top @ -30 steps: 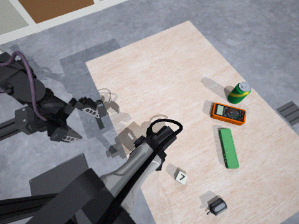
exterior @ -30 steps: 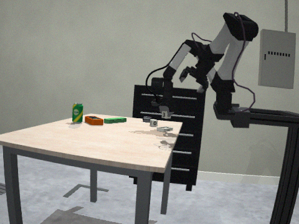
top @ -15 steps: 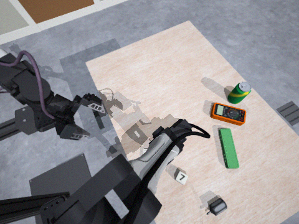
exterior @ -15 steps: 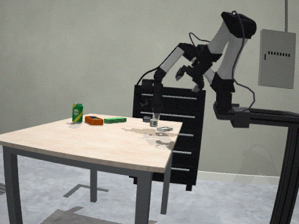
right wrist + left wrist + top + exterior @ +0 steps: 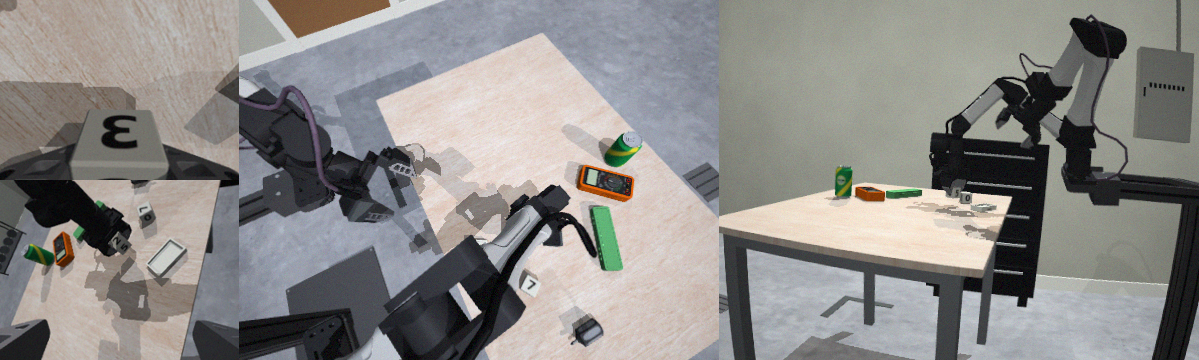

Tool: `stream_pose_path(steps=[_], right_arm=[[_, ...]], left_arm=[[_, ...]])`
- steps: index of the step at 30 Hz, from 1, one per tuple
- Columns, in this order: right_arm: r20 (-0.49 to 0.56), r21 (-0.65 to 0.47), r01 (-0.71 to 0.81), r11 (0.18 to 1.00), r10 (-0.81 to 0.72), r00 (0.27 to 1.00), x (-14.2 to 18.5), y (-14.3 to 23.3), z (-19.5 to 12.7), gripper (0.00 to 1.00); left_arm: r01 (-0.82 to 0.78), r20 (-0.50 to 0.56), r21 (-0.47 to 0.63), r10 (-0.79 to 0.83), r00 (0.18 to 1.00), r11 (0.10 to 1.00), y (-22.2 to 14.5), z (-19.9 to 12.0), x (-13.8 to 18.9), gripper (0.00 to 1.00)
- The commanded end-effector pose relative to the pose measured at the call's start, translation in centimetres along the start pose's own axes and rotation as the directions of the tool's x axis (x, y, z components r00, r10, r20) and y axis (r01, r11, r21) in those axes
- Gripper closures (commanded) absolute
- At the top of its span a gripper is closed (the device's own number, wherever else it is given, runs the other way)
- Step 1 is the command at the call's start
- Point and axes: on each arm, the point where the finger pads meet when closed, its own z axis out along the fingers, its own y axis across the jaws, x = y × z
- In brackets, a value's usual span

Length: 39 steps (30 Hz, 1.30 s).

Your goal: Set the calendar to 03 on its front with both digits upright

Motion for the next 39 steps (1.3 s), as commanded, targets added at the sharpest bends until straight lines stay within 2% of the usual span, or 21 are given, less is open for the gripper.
stream_pose_path(steps=[1,5,10,34,37,39], right_arm=[[-0.029,0.037,-0.227,0.973,0.229,0.973,-0.7,0.3,-0.1,0.69],[-0.021,0.036,-0.395,0.918,0.396,0.918,-1.9,0.9,0.7,0.69],[-0.014,0.029,-0.512,0.859,0.512,0.859,-3.1,1.4,1.5,0.69],[-0.009,0.016,-0.512,0.859,0.512,0.859,-3.6,2.5,3.1,0.69],[0.005,-0.022,-0.518,0.855,0.518,0.855,-4.2,2.6,1.2,0.36],[0.003,-0.02,-0.517,0.856,0.517,0.856,-3.9,2.7,-0.2,0.34]], left_arm=[[0.004,0.034,-0.048,-0.002,0.999,0.999,1.7,0.1,-1.5,0.0],[-0.005,0.037,-0.042,0.007,0.999,0.999,1.8,0.4,-1.6,0.0],[-0.018,0.036,-0.041,0.02,0.999,0.999,1.9,0.8,-1.6,0.0],[-0.036,0.029,-0.036,0.037,0.999,0.999,2.0,1.5,-1.5,0.0],[-0.036,0.029,-0.037,0.037,0.999,0.999,2.0,1.5,-1.5,0.0],[-0.036,0.029,-0.037,0.037,0.999,0.999,2.0,1.5,-1.5,0.0]])
